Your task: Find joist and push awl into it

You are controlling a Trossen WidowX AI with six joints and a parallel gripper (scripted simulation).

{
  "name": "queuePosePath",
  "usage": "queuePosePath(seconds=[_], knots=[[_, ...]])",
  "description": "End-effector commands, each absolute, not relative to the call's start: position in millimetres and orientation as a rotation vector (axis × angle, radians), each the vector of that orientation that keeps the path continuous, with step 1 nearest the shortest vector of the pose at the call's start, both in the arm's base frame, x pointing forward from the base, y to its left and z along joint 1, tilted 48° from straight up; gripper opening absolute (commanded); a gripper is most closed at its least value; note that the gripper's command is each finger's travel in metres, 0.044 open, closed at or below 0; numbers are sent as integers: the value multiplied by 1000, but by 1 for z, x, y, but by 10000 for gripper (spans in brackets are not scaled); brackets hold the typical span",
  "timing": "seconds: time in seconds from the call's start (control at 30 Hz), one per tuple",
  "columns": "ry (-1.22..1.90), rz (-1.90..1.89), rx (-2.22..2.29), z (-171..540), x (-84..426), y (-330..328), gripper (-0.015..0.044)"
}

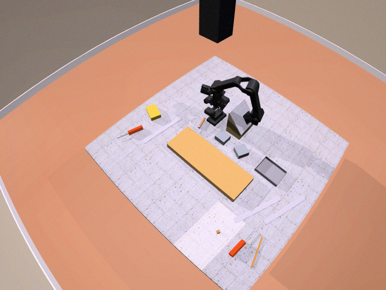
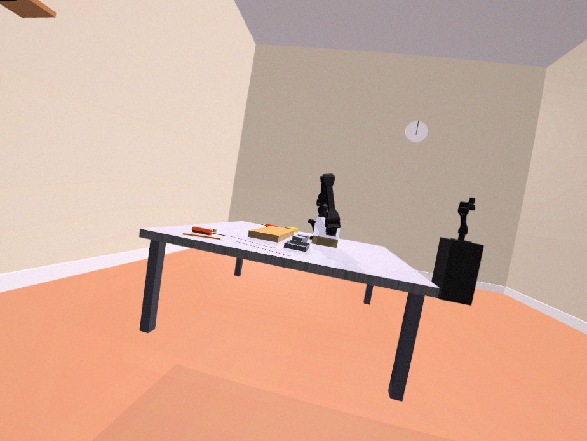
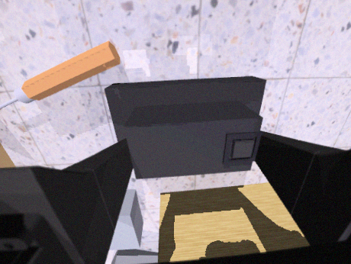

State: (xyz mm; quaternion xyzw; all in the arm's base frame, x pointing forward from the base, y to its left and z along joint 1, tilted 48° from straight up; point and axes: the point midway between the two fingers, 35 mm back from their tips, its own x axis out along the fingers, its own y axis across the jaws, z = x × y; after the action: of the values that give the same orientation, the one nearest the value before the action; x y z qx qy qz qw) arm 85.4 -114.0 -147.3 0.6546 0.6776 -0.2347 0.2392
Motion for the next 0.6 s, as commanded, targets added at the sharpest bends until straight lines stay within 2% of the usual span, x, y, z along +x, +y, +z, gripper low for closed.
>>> queuePosePath(seconds=[0.0, 0.3, 0.57], knots=[[1855, -643, 1792, -147, 85, -114, 210], [1855, -643, 1792, -146, 86, -116, 440], [1855, -643, 1792, -137, 86, -127, 440]])
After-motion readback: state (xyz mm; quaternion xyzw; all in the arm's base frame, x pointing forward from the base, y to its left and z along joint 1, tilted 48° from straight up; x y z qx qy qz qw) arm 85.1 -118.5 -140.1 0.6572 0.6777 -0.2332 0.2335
